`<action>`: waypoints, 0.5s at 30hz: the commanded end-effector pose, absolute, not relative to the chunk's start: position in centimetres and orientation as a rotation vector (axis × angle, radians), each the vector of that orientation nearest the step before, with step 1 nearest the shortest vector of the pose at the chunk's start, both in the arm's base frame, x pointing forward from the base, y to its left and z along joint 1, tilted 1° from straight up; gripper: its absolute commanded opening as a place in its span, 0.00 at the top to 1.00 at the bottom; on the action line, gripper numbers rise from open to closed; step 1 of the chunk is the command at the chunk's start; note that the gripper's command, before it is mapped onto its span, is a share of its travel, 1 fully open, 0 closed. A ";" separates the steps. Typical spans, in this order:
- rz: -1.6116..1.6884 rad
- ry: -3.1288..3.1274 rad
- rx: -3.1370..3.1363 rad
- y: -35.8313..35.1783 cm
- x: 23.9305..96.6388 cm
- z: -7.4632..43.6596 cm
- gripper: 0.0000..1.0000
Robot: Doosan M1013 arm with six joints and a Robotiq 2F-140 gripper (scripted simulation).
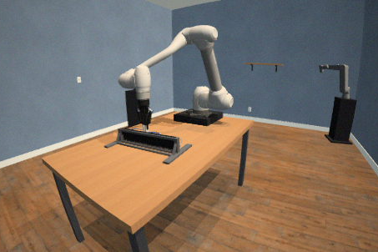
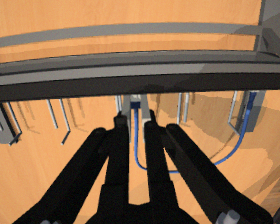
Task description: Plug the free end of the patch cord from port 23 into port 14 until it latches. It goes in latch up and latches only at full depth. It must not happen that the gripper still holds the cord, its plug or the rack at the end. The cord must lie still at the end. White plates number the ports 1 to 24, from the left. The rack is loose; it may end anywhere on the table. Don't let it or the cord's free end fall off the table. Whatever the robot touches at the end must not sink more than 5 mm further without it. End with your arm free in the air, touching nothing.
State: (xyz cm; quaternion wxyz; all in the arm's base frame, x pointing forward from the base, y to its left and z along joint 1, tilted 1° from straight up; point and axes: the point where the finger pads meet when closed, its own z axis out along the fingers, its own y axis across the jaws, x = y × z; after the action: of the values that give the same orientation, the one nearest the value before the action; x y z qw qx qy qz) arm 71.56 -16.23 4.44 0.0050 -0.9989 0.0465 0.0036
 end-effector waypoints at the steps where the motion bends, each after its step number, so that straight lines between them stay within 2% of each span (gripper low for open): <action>1: 0.010 0.146 -3.128 -16.2 71.6 4.5 1.00; 15: 0.006 0.146 -3.128 -16.2 71.8 4.5 1.00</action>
State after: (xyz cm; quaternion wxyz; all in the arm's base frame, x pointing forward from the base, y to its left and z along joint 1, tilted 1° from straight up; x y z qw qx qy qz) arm 71.70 -16.24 4.43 0.0049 -0.9989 0.0465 0.0026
